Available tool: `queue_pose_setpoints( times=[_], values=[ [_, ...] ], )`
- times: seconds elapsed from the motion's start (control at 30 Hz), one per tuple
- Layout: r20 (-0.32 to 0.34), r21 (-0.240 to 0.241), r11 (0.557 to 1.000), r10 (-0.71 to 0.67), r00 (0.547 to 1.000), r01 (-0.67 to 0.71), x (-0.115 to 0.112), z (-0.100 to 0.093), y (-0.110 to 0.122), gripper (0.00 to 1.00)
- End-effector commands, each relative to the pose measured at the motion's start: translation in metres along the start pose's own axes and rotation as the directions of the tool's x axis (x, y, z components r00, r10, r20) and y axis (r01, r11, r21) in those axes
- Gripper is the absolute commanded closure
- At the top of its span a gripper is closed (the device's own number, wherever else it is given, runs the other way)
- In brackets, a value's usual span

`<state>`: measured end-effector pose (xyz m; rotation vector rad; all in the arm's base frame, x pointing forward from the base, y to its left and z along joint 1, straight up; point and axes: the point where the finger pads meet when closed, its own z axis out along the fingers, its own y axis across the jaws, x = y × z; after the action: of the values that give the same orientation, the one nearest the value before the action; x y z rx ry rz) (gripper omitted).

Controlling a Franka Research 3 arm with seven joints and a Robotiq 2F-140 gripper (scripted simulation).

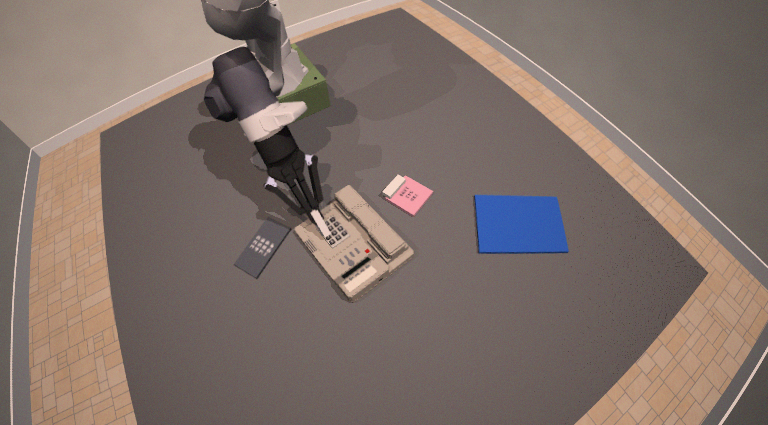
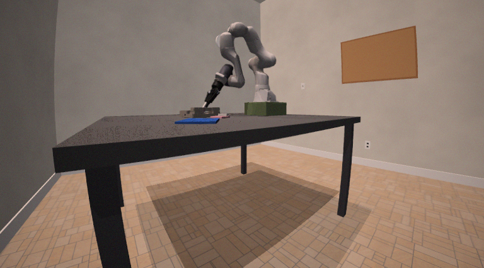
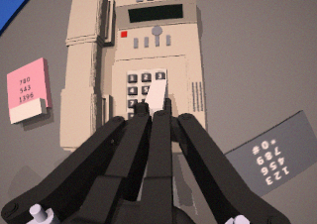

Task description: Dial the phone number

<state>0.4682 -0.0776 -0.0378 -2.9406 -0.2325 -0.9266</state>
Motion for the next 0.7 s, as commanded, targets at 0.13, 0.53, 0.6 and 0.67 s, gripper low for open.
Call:
queue_pose_setpoints(
  times=[0.13,0.53,0.6,0.67],
  values=[
    [0.0,0.001,1.0,-0.005,1.0,0.005,0.0054,-0.0064,-0.0009,1.0],
    [0.0,0.001,1.0,-0.005,1.0,0.005,0.0089,-0.0041,-0.0009,1.0],
    [0.0,0.001,1.0,-0.005,1.0,0.005,0.0107,-0.0028,-0.0009,1.0],
    [0.0,0.001,1.0,-0.005,1.0,0.005,0.0127,-0.0014,-0.0009,1.0]
  ],
)
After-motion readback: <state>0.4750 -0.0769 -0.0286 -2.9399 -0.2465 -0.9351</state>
